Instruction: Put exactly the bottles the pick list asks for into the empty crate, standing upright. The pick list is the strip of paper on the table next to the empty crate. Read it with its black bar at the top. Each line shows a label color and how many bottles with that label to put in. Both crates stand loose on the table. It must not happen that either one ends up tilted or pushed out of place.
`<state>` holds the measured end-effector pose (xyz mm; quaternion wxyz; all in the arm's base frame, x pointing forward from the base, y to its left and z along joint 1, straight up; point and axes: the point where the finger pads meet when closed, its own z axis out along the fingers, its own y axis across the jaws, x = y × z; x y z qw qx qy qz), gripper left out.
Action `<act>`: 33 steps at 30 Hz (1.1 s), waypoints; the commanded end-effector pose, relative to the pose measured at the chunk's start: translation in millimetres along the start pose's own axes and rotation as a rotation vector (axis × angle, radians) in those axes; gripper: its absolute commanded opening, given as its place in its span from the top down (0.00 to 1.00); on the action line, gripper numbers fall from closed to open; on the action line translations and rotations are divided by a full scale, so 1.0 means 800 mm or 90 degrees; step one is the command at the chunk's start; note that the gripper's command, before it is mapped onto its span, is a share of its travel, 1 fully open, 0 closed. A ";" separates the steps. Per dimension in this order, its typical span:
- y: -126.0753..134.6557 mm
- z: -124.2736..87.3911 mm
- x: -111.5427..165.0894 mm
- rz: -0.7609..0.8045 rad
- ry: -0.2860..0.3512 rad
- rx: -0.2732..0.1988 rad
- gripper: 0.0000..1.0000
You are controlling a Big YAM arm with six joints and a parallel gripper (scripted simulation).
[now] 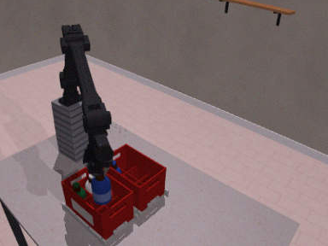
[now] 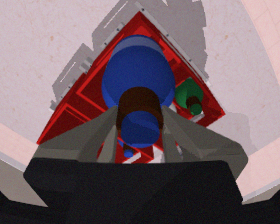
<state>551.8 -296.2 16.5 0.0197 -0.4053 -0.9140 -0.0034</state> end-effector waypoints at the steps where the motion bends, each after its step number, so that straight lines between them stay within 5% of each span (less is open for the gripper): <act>1: 0.004 -0.091 -0.032 -0.007 -0.076 -0.027 1.00; 4: 0.005 -0.089 -0.032 -0.007 -0.080 -0.028 1.00; 6: -0.002 -0.057 -0.012 -0.007 -0.056 -0.020 1.00; 8: 0.004 -0.076 -0.028 -0.007 -0.082 -0.028 1.00; 15: 0.007 -0.075 -0.030 -0.009 -0.089 -0.031 1.00; 17: 0.001 -0.051 -0.010 -0.009 -0.063 -0.022 1.00; 33: 0.007 -0.055 -0.018 -0.012 -0.083 -0.029 1.00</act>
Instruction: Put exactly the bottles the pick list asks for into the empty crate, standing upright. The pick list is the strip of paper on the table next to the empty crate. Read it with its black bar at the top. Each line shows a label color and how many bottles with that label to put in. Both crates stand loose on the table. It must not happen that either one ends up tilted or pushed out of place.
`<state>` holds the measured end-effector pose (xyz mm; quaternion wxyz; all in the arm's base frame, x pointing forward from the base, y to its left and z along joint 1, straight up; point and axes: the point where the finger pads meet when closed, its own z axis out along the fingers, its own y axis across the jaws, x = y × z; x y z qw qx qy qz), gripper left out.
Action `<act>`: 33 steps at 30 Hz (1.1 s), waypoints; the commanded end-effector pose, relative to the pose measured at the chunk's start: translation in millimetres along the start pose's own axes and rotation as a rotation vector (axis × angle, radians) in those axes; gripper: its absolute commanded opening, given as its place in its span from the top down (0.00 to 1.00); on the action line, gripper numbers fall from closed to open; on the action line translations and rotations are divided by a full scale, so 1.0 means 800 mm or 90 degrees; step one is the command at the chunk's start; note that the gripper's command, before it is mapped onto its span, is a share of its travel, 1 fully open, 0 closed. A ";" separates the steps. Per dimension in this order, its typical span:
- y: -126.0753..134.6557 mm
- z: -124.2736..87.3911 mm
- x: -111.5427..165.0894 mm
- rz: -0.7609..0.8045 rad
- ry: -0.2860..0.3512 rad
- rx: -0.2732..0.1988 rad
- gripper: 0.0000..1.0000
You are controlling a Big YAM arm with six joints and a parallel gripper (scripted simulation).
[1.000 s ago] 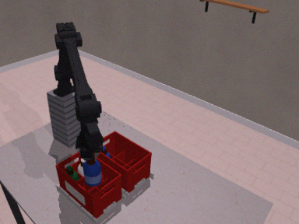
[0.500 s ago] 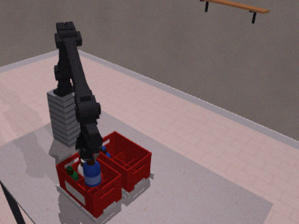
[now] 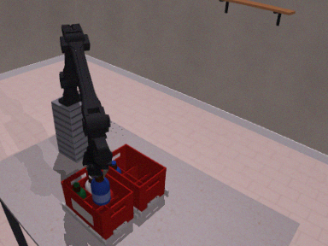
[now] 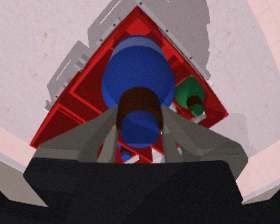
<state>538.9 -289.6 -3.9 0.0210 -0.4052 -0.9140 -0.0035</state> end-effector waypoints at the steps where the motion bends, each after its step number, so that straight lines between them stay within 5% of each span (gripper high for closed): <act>1: 0.011 -0.073 -0.027 -0.012 -0.076 -0.026 1.00; 33: 0.016 -0.067 -0.022 -0.015 -0.076 -0.027 1.00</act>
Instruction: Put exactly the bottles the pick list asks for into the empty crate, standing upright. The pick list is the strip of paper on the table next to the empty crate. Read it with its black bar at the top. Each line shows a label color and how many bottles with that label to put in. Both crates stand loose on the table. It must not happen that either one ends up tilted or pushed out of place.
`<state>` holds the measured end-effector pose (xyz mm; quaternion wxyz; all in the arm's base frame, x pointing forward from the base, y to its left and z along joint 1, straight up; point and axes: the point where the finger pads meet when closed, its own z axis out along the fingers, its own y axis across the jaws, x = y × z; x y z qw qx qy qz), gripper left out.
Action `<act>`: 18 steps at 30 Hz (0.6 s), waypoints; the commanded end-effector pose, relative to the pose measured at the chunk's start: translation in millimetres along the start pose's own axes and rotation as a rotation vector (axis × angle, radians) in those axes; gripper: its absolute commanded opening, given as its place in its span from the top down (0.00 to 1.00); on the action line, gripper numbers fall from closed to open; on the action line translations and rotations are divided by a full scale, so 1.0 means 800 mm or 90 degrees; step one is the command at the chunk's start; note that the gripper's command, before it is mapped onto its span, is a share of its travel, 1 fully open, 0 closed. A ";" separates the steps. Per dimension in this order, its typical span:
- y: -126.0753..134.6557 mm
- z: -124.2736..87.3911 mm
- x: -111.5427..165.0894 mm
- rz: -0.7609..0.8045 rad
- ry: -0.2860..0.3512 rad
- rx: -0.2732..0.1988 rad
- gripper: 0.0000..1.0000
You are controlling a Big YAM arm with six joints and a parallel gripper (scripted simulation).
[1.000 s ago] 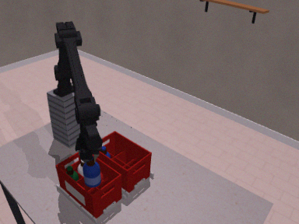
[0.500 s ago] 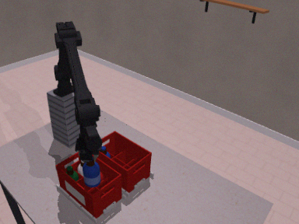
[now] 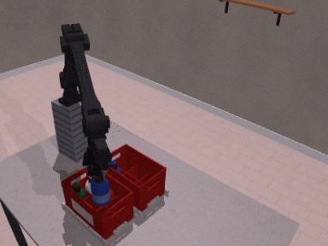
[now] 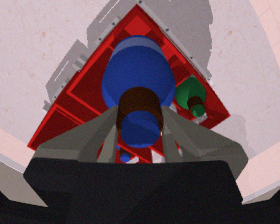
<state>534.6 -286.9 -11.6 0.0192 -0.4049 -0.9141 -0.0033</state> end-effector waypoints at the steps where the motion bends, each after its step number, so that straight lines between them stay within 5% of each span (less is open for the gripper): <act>1: 0.018 -0.076 -0.027 -0.015 -0.074 -0.026 1.00; 8: 0.016 -0.054 0.001 -0.004 -0.046 -0.017 1.00; 10: 0.026 -0.073 -0.015 -0.004 -0.075 -0.028 1.00; 18: 0.031 -0.073 -0.008 -0.001 -0.084 -0.032 1.00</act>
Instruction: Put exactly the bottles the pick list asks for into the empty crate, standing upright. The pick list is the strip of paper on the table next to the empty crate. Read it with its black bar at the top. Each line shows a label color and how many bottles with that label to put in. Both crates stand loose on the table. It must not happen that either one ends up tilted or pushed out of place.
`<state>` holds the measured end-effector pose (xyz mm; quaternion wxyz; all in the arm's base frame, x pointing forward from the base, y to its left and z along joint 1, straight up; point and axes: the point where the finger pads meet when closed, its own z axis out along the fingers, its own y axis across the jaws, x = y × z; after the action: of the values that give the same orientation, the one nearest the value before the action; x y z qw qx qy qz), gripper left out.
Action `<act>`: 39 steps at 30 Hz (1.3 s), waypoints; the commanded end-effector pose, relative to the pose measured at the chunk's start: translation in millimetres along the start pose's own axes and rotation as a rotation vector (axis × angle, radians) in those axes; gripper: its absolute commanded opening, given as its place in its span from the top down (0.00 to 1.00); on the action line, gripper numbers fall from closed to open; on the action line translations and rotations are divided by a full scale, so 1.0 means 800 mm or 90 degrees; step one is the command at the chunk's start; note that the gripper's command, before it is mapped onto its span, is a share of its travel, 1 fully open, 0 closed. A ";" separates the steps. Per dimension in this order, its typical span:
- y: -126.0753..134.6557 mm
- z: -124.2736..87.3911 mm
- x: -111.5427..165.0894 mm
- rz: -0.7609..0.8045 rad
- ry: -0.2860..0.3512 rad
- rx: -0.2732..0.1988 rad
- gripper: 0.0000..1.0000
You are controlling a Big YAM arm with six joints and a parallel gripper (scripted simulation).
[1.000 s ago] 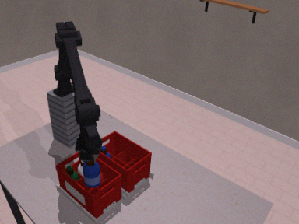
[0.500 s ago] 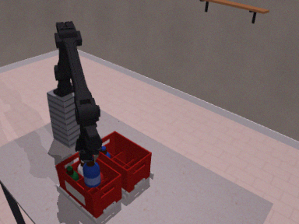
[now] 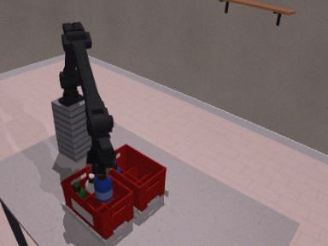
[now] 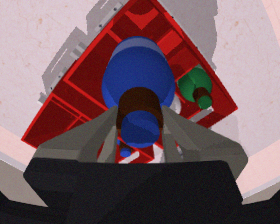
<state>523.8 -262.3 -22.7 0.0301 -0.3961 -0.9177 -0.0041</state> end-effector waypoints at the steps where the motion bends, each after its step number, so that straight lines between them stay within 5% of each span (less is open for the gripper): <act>1: 0.018 -0.084 -0.028 0.011 -0.086 -0.032 1.00; 2: 0.014 -0.068 -0.011 0.010 -0.067 -0.024 1.00; 16: 0.033 -0.092 -0.010 0.013 -0.098 -0.038 1.00; 18: 0.029 -0.065 0.021 0.010 -0.066 -0.025 1.00; 32: 0.047 -0.071 0.041 0.008 -0.076 -0.030 1.00; 33: 0.047 -0.088 0.027 0.015 -0.090 -0.037 1.00; 35: 0.045 -0.064 0.054 0.010 -0.067 -0.027 1.00; 39: 0.054 -0.072 0.058 0.008 -0.071 -0.029 1.00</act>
<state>501.7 -202.1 -13.0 0.0224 -0.3979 -0.9171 -0.0018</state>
